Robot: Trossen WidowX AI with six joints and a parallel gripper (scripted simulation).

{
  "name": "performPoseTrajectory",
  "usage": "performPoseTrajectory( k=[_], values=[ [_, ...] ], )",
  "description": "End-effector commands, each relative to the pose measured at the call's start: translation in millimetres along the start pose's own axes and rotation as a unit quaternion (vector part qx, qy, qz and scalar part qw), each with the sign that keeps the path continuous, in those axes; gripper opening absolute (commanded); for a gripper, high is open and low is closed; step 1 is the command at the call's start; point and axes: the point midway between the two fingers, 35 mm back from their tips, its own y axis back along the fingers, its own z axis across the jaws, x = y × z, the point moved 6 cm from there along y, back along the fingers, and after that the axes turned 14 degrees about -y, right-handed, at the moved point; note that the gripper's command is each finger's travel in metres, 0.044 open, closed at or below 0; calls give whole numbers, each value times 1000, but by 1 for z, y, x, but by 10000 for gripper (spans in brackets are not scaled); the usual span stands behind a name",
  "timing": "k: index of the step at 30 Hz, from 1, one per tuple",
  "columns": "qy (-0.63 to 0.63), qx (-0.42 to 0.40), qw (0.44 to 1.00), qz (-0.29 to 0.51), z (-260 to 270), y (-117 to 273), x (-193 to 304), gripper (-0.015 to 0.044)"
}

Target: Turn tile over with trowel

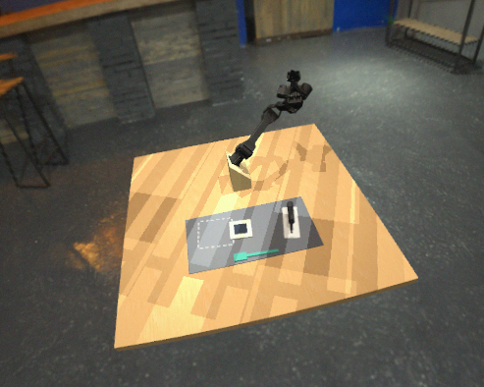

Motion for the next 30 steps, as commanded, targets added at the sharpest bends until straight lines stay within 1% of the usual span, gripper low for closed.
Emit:
performPoseTrajectory(
  k=[1,7,14,30],
  values=[
    [55,49,997,4,-22,-6,-1,270],
    [128,120,984,12,-54,-12,-5,270],
    [207,203,957,28,-93,-13,-12,270],
    [354,381,849,93,-176,1,-34,270]
  ],
)
